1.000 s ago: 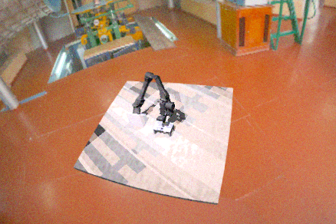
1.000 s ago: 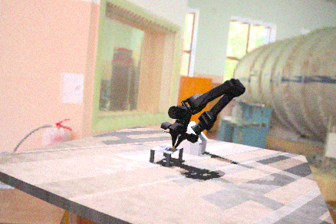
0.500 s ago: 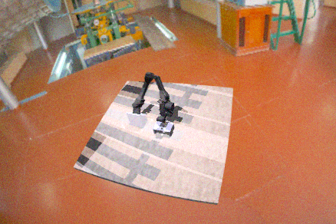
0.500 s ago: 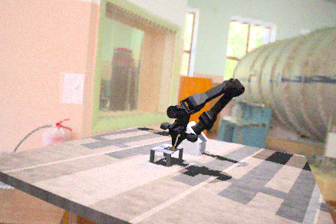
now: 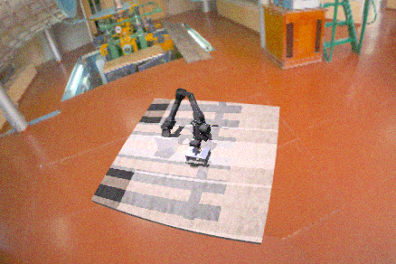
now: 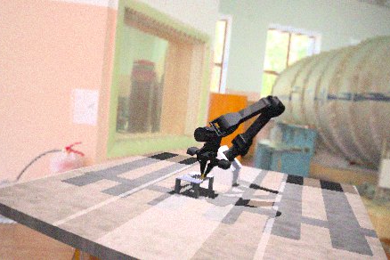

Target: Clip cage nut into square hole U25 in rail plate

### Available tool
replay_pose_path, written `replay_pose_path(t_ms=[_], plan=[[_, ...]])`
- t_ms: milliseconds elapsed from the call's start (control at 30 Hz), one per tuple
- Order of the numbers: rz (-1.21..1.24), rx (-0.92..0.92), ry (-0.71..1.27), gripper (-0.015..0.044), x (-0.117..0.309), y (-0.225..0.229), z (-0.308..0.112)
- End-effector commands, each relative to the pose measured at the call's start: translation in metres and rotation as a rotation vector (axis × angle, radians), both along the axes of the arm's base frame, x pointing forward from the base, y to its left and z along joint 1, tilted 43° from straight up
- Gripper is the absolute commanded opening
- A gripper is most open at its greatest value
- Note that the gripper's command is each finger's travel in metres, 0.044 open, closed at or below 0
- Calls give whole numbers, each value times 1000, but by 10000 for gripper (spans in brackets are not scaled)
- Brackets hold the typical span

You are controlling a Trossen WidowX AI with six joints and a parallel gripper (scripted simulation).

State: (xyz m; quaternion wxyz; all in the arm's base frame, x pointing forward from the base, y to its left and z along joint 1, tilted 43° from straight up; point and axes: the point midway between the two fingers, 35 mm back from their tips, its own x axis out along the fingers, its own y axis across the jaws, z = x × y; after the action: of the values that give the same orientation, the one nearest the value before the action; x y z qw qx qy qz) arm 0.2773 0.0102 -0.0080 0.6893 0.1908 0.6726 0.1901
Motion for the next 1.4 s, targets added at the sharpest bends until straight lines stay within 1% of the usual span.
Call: replay_pose_path(t_ms=[0,1367], plan=[[3,10,-7,29,2,-1,1],[5,67,-8,29,2,-3,-1]])
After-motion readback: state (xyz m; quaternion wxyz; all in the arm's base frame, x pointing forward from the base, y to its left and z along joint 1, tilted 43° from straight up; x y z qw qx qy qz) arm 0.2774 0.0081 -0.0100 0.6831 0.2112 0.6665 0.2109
